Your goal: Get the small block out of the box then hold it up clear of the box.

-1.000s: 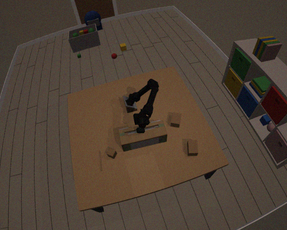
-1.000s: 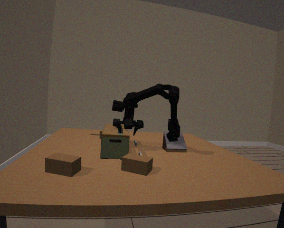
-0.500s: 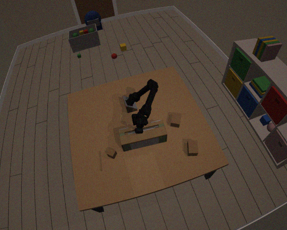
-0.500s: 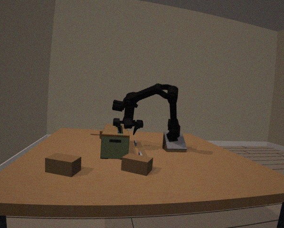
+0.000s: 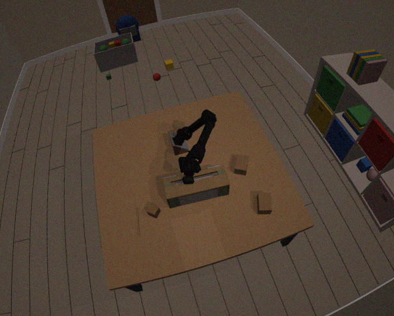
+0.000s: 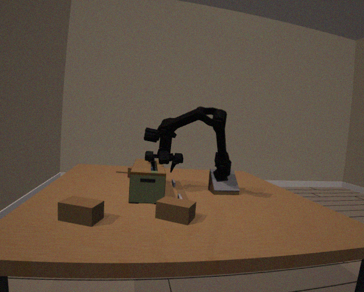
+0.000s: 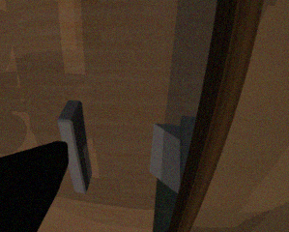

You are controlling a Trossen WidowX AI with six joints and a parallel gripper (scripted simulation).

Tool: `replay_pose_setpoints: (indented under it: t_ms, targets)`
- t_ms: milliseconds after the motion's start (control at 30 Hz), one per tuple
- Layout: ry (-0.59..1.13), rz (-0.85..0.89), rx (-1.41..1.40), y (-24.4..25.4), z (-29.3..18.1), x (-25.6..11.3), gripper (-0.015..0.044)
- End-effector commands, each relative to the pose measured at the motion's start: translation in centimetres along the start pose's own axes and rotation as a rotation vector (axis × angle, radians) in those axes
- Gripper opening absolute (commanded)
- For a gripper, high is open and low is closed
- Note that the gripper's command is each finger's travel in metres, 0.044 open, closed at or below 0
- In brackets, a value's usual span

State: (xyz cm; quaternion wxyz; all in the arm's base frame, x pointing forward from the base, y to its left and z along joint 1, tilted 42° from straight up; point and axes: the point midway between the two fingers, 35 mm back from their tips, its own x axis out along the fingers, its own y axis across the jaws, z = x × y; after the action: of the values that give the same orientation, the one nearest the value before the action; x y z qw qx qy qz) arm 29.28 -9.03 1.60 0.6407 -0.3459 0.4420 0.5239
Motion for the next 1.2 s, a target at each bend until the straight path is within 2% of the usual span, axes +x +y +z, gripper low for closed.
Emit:
replay_pose_setpoints:
  t_ms: [0,1167]
  targets:
    - [0.002,0.009,-0.002,0.1,-0.5,0.4,0.04]
    - [0.004,0.008,-0.002,0.1,-3.8,1.6,0.04]
